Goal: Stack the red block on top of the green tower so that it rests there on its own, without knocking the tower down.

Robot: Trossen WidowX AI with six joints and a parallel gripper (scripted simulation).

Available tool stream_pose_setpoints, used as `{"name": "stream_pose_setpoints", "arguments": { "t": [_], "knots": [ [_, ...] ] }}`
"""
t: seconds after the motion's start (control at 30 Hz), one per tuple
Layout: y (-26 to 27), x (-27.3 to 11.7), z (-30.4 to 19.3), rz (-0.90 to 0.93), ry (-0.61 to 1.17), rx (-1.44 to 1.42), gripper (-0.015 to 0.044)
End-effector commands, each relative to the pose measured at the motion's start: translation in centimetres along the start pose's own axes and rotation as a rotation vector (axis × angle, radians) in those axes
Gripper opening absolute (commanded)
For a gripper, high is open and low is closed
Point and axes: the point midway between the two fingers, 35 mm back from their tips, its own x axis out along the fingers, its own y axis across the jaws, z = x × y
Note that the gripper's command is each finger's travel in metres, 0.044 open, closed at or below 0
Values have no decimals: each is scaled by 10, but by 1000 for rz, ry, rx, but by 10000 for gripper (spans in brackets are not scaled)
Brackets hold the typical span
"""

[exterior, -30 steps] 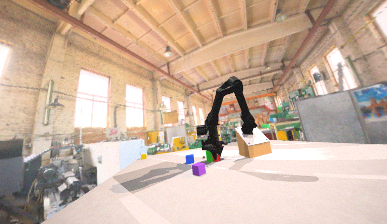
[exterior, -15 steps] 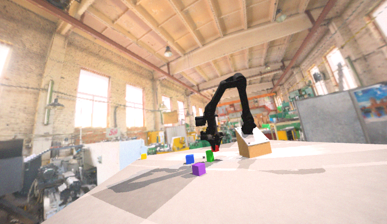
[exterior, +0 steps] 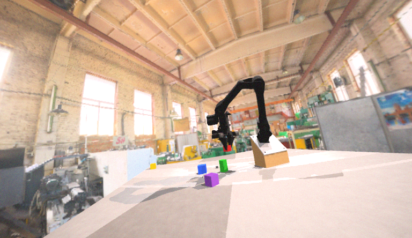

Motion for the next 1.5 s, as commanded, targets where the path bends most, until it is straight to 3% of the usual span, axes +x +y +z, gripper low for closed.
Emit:
{"name": "stream_pose_setpoints", "arguments": {
  "t": [0.0, 0.5, 1.17, 1.47],
  "knots": [
    [0, -1, 0, -1, -1, -2, 0],
    [13, -5, 46, -5, -5, -9, 0],
    [13, 47, 38, -4, -3, -9, 0],
    [13, 48, 38, -4, -3, -9, 0]
  ]
}}
